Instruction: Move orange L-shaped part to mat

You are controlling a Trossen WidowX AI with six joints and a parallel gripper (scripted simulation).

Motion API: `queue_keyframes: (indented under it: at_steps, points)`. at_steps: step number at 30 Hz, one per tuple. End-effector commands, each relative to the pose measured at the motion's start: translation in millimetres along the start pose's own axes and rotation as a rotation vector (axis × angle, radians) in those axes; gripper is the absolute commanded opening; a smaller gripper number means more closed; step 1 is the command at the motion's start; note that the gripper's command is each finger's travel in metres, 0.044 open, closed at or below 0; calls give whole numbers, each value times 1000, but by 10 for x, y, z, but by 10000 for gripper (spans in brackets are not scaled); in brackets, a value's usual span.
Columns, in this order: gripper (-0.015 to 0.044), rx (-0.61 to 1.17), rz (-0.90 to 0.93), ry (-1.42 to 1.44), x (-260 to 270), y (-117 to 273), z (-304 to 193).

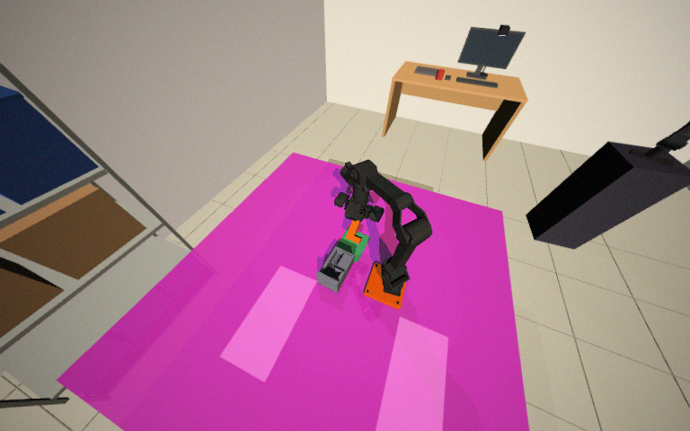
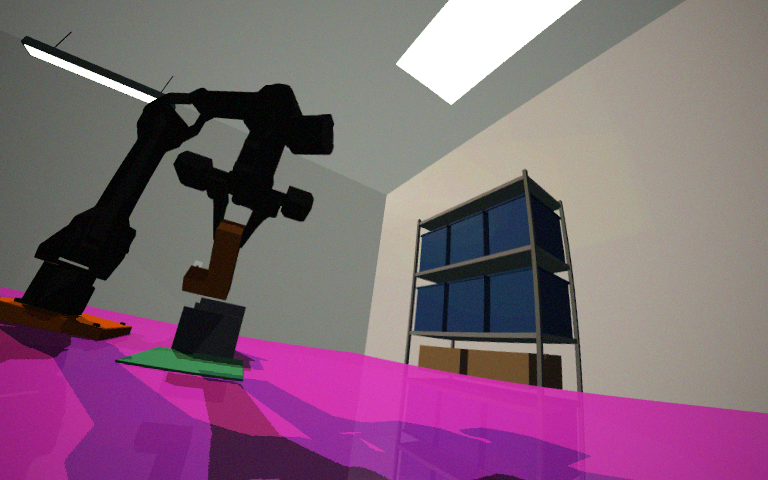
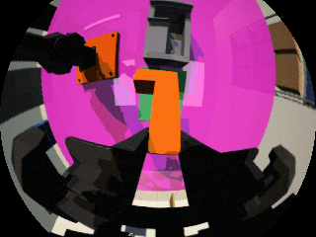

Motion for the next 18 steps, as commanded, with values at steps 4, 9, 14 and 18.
queue_keyframes:
  at_steps: [4,9,14,18]
  points:
    - [0,-3,0,2,0,-96,-9]
    - [0,-3,0,2,0,-176,-9]
    - [0,-3,0,2,0,-256,-9]
    - [0,-3,0,2,0,-320,-9]
Point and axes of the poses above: the point midway between the two fingers, 35 mm back from their tips, its own y axis back along the fingers, its own x axis across the jaws, z = x × y, the point moved 10 cm from there along y, back along the fingers, and after that the axes turned 9 degrees about y, right-handed, at the moved point
